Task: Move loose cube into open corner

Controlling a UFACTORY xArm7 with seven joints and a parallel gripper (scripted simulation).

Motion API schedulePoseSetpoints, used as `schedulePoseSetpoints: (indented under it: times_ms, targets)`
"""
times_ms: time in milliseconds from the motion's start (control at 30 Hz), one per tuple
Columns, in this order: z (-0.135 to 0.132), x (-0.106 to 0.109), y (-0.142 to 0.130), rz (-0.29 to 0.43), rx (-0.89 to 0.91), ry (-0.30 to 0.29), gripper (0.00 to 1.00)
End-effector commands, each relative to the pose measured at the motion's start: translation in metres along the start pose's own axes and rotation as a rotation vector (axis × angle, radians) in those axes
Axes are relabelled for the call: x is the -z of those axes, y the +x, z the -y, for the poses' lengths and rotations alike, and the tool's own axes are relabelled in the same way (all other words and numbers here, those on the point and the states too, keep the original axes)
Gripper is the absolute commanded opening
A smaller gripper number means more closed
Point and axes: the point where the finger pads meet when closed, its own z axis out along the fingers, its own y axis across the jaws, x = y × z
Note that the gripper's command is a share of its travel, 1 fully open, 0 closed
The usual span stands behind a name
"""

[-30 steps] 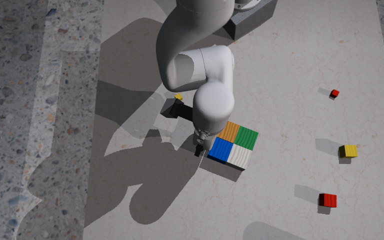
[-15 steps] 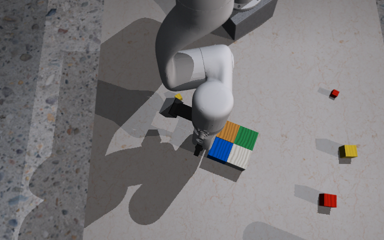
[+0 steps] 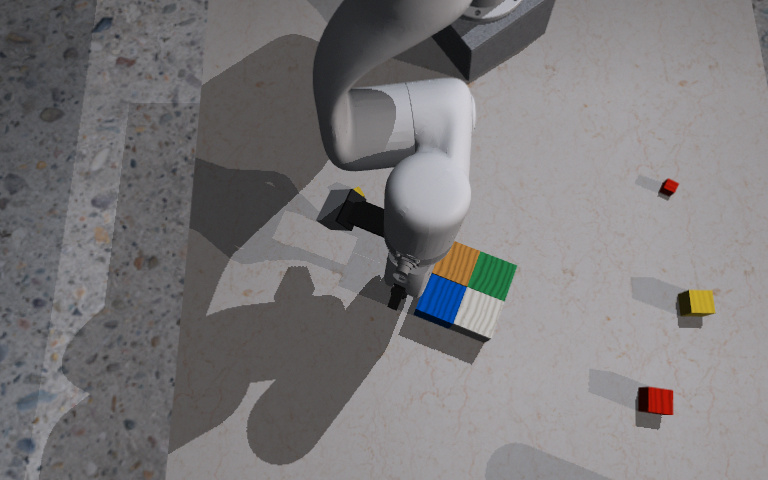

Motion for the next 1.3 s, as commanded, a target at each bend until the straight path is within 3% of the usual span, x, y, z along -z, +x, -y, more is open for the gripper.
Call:
schedulePoseSetpoints:
  times_ms: [0, 767, 1267]
  targets:
    - [0.001, 0.014, 0.0, 0.002, 0.0, 0.003, 0.5]
    - [0.001, 0.07, 0.0, 0.002, 0.0, 0.003, 0.5]
    - [0.001, 0.079, 0.0, 0.002, 0.0, 0.003, 0.5]
